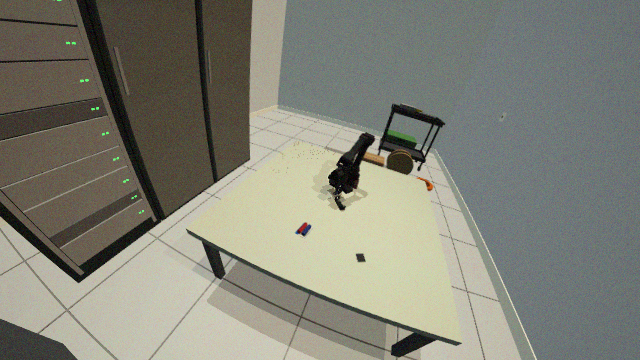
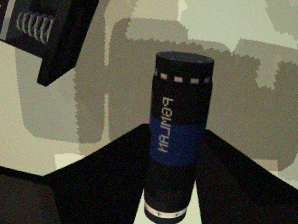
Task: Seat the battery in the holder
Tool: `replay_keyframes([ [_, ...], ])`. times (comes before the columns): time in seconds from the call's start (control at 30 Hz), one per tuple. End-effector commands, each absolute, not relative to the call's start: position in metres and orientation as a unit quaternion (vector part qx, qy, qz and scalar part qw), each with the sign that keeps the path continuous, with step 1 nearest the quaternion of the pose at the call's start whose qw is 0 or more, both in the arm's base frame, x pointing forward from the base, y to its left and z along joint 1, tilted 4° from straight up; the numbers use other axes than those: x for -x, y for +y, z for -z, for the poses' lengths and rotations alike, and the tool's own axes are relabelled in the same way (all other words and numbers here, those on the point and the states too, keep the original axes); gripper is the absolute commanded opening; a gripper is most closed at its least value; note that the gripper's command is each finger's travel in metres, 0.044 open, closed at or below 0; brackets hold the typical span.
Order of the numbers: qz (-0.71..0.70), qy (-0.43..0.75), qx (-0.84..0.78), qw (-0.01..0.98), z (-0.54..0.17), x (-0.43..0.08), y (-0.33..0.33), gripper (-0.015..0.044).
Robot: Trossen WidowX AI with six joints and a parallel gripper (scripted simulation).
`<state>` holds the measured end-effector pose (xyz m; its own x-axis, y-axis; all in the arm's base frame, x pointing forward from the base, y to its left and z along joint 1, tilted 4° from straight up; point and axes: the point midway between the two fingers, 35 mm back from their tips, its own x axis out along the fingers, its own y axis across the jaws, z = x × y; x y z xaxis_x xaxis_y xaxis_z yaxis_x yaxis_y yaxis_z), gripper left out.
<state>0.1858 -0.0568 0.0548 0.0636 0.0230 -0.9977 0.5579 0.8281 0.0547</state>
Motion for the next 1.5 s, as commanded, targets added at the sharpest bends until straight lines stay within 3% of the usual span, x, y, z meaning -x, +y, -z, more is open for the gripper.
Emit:
replay_keyframes([
  [0.0,0.194,0.650,-0.222,0.701,-0.079,-0.188,-0.059,0.0060],
  [0.23,0.203,0.647,-0.232,0.697,-0.097,-0.186,-0.058,0.0060],
  [0.6,0.347,0.581,-0.389,0.625,-0.108,-0.208,-0.051,0.0060],
  [1.47,0.599,0.312,-0.661,0.327,-0.128,-0.260,-0.025,0.0060],
])
